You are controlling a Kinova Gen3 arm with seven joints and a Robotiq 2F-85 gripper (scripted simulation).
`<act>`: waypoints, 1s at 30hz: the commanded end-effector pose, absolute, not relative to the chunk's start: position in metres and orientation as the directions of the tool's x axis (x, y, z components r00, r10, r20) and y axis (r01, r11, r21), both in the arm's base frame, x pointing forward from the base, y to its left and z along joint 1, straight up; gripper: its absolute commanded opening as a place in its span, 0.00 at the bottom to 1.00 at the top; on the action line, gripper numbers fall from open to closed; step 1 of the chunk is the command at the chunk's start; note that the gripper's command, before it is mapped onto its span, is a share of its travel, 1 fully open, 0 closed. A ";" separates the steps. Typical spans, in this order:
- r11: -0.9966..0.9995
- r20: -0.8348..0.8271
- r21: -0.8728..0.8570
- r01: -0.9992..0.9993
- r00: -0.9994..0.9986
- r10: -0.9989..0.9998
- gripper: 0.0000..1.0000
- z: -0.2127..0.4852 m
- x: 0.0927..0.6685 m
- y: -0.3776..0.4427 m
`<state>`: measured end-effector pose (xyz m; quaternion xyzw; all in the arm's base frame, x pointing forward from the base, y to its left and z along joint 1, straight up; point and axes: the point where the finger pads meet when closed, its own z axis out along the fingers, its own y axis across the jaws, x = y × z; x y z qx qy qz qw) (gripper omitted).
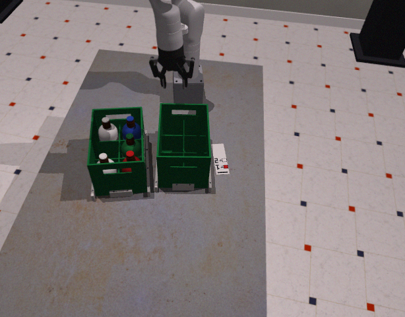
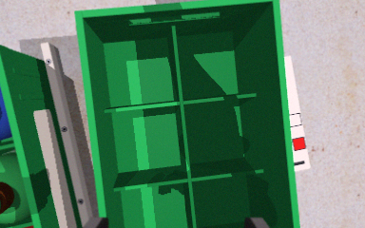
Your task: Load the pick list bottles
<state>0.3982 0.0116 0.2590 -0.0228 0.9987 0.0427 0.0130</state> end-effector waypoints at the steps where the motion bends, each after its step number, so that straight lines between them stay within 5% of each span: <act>1: 0.997 -0.021 0.080 -0.020 -1.000 -0.018 0.67 0.259 0.400 0.027; 30: 0.981 0.014 0.054 0.186 -0.983 0.185 0.67 0.259 0.391 0.151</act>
